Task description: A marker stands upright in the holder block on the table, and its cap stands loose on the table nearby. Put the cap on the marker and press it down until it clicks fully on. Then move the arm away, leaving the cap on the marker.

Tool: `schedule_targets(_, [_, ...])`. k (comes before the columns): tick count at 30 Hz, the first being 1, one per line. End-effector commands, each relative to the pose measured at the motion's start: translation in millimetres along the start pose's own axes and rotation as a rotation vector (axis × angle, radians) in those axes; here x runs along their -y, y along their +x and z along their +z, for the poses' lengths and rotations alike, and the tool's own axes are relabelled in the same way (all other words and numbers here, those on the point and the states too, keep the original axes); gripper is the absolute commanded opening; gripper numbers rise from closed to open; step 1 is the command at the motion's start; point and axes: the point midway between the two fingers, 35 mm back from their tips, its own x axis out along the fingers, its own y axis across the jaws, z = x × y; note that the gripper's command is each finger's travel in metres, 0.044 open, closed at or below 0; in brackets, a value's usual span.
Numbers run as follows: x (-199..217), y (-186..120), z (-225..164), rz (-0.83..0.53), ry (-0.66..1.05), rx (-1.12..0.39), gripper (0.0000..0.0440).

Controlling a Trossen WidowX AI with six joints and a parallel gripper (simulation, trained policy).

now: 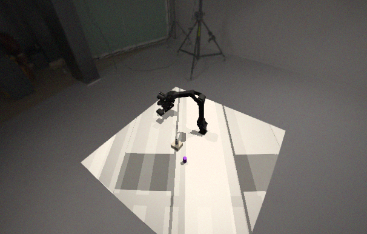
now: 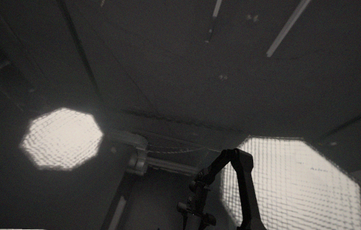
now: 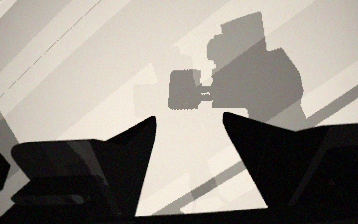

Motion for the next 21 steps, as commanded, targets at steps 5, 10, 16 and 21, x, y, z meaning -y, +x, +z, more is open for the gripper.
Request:
schedule_targets(5, [-20.1, 4.1, 1.9, 0.001, 0.005, -0.008, 0.0311])
schedule_targets(10, [-34.3, 5.7, 1.8, 0.005, 0.007, -0.011, 0.0311])
schedule_targets(16, [-52.0, 7.2, 0.7, 0.011, 0.009, -0.015, 0.0312])
schedule_targets(21, [-67.3, 8.1, -1.0, 0.017, 0.012, -0.018, 0.0312])
